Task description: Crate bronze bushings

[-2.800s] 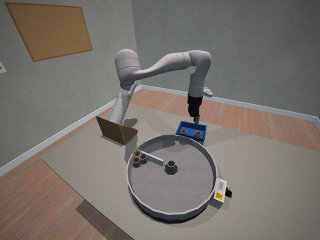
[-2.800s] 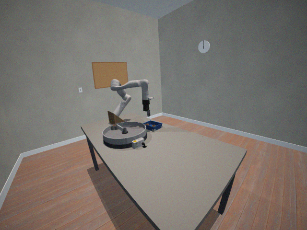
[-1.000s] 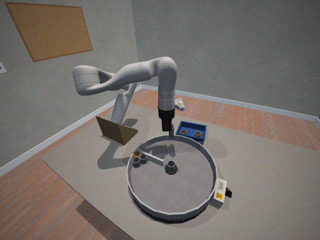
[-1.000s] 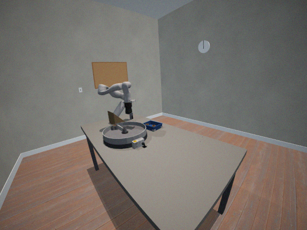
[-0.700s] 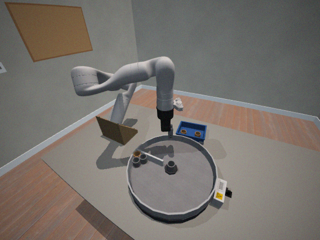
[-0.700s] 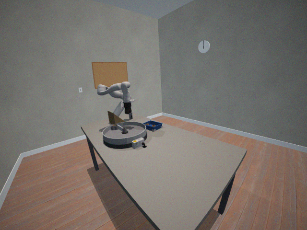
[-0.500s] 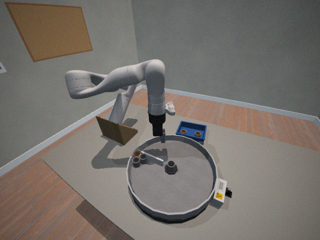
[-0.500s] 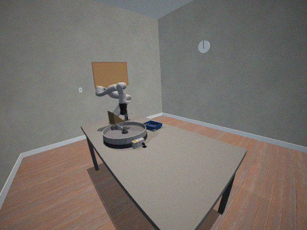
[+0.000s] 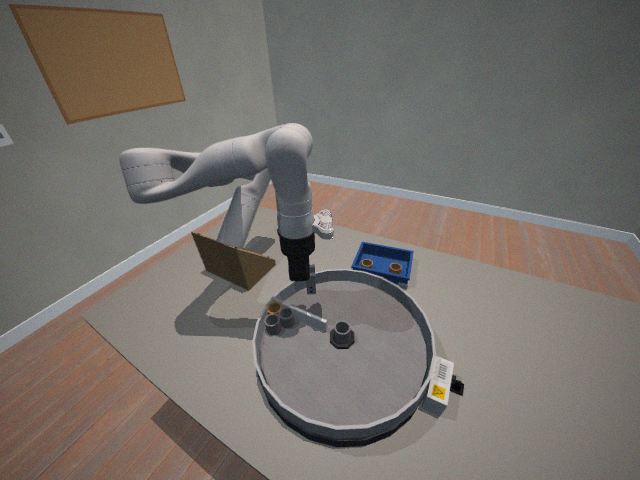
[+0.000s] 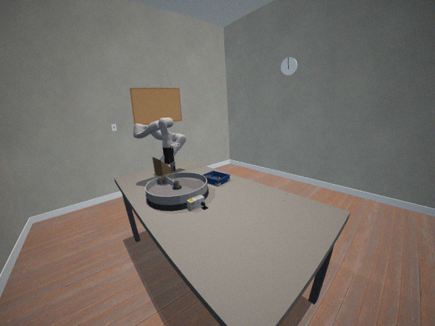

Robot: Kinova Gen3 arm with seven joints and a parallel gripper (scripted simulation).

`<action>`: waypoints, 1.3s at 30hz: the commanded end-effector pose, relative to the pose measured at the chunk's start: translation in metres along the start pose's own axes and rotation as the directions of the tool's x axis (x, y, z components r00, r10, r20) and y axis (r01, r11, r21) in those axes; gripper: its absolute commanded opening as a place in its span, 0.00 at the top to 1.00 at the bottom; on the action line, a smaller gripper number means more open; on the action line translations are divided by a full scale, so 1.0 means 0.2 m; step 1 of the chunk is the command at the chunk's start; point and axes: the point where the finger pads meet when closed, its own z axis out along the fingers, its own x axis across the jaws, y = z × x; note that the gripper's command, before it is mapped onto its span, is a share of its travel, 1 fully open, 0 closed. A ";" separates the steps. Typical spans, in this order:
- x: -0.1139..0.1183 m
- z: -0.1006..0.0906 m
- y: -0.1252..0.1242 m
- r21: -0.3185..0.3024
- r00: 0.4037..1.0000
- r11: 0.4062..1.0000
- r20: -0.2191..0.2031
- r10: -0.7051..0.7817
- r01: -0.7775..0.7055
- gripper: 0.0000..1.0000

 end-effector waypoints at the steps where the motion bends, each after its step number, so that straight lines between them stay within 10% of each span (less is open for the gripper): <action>1: 0.05 -0.01 0.09 0.026 0.999 0.999 0.007 0.035 -0.035 0.55; 12: 0.05 -0.01 0.09 0.026 0.999 0.999 0.007 0.035 -0.035 0.55; 17: 0.20 0.01 0.34 0.025 0.999 0.999 0.007 0.034 -0.034 0.55; 39: 0.20 0.09 0.34 0.026 0.999 0.999 0.007 0.036 -0.036 0.55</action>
